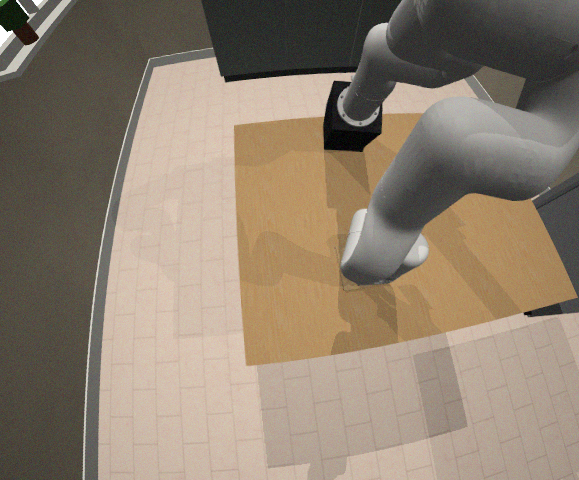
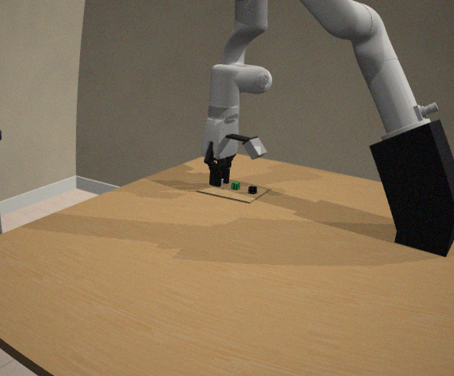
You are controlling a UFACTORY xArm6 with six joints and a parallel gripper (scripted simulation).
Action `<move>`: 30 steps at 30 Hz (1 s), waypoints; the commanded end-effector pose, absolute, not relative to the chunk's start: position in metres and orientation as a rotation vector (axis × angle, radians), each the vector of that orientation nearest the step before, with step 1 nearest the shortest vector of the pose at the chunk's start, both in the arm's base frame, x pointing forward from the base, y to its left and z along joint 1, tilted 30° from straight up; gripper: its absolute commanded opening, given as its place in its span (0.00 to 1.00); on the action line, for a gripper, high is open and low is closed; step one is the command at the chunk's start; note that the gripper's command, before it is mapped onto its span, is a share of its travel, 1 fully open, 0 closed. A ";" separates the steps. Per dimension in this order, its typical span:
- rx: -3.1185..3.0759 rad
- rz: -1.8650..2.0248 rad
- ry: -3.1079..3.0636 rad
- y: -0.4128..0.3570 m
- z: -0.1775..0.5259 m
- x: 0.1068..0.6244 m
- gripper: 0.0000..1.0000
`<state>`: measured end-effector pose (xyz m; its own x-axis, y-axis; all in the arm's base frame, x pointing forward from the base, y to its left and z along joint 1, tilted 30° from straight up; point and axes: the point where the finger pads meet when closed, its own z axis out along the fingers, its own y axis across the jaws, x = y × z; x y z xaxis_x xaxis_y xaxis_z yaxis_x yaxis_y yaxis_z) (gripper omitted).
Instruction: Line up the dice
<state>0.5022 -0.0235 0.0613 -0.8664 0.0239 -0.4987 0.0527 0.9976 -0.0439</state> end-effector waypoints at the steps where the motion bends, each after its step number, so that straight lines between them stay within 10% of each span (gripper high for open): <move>1: 0.053 -0.076 2.616 -0.024 0.062 0.503 0.31; 30: 0.053 -0.076 2.616 -0.021 0.095 0.484 0.31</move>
<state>0.4879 -0.0217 0.0860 -0.8576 0.0233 -0.5137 0.0559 0.9973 -0.0481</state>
